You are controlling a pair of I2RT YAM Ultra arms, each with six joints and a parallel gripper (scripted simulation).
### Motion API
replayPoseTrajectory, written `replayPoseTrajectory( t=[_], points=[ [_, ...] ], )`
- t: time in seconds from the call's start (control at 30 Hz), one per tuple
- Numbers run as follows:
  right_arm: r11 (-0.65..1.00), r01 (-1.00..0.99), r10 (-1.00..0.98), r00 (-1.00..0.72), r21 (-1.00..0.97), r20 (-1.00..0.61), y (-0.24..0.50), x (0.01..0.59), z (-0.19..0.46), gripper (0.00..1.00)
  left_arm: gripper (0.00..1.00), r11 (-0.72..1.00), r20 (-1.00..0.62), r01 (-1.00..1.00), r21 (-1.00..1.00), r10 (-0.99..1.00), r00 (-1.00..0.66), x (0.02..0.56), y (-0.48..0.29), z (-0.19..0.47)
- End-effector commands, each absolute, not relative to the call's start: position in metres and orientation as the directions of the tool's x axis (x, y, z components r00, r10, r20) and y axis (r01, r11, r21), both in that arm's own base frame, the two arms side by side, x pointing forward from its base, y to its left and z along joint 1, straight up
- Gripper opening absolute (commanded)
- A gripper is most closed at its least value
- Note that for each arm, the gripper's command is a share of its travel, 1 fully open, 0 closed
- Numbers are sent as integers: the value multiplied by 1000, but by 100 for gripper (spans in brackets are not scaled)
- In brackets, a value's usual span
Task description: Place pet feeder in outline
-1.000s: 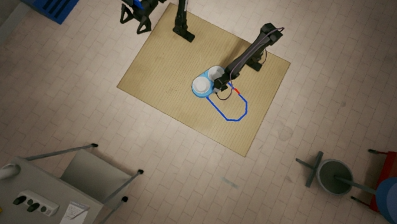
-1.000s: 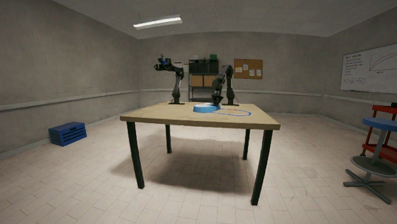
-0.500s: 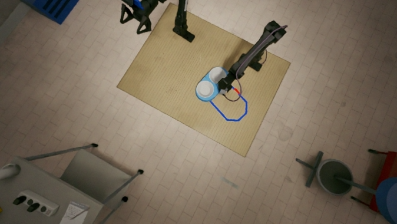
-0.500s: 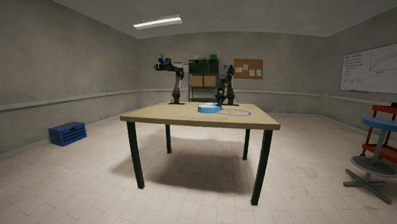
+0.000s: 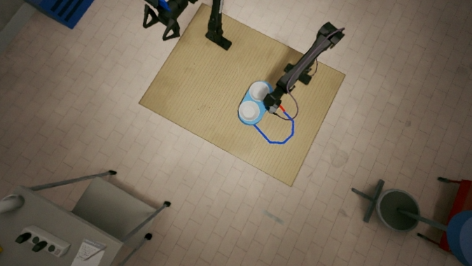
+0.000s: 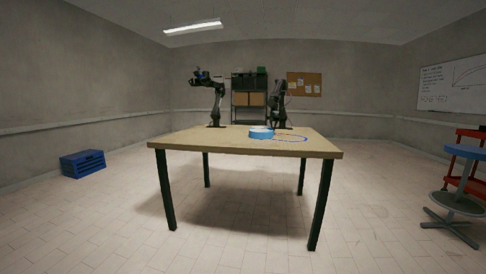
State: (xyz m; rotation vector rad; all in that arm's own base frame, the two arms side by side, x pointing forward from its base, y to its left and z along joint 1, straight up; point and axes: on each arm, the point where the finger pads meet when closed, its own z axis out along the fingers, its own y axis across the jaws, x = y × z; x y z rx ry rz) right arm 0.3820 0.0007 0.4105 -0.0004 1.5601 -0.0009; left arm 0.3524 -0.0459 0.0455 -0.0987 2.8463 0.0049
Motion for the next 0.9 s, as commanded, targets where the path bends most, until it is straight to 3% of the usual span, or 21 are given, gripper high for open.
replayPoseTrajectory(
  t=[0.0, 0.87],
  points=[
    [1000, -9, -9, 109, -10, -994, 4, 371, 449, 100, 16, 993, -305, -121, 3, -114, -946, 351, -35, 53],
    [1000, -9, -9, 109, -10, -994, 4, 371, 449, 100, 16, 840, -297, -543, 8, -517, -803, 320, 7, 49]
  ],
)
